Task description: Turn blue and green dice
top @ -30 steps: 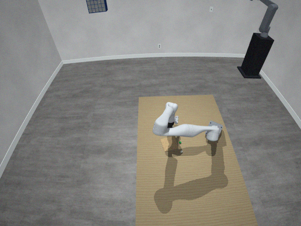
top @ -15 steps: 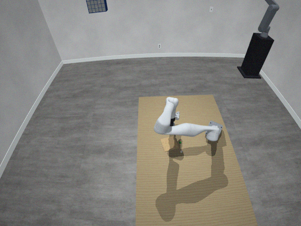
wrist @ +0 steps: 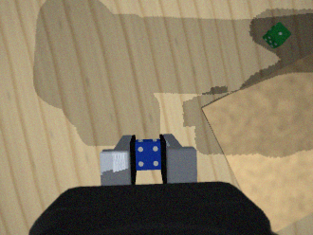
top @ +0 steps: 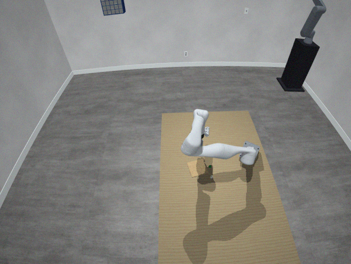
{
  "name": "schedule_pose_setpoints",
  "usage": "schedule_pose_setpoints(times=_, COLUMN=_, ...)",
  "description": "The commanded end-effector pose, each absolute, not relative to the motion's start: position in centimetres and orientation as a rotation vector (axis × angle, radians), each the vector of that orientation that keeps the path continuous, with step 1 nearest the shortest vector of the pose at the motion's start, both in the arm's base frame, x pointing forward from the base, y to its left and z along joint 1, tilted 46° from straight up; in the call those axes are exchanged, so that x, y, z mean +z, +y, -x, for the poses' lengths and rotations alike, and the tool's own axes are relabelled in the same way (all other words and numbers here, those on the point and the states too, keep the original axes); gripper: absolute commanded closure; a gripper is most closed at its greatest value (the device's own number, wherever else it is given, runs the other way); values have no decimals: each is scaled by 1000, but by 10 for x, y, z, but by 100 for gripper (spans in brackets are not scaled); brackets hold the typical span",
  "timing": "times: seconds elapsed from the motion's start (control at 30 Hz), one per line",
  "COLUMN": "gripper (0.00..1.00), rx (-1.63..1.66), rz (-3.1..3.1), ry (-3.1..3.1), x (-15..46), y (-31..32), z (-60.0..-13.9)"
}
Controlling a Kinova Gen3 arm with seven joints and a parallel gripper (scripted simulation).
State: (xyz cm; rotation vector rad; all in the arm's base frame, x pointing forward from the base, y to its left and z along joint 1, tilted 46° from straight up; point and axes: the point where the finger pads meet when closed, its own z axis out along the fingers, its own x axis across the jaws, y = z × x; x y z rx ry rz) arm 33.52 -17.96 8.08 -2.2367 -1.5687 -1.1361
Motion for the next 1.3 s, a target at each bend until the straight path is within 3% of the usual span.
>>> schedule_pose_setpoints(times=0.0, gripper=66, rx=-1137, rz=2239, ry=-1569, x=81, y=-181, z=-335)
schedule_pose_setpoints(times=0.2, gripper=66, rx=-1139, rz=2226, ry=-1604, x=92, y=-174, z=-342)
schedule_pose_setpoints(times=0.67, gripper=66, rx=-1203, rz=2060, ry=-1937, x=193, y=-88, z=-383)
schedule_pose_setpoints(times=1.27, gripper=66, rx=-1205, rz=2057, ry=-1942, x=194, y=-86, z=-384)
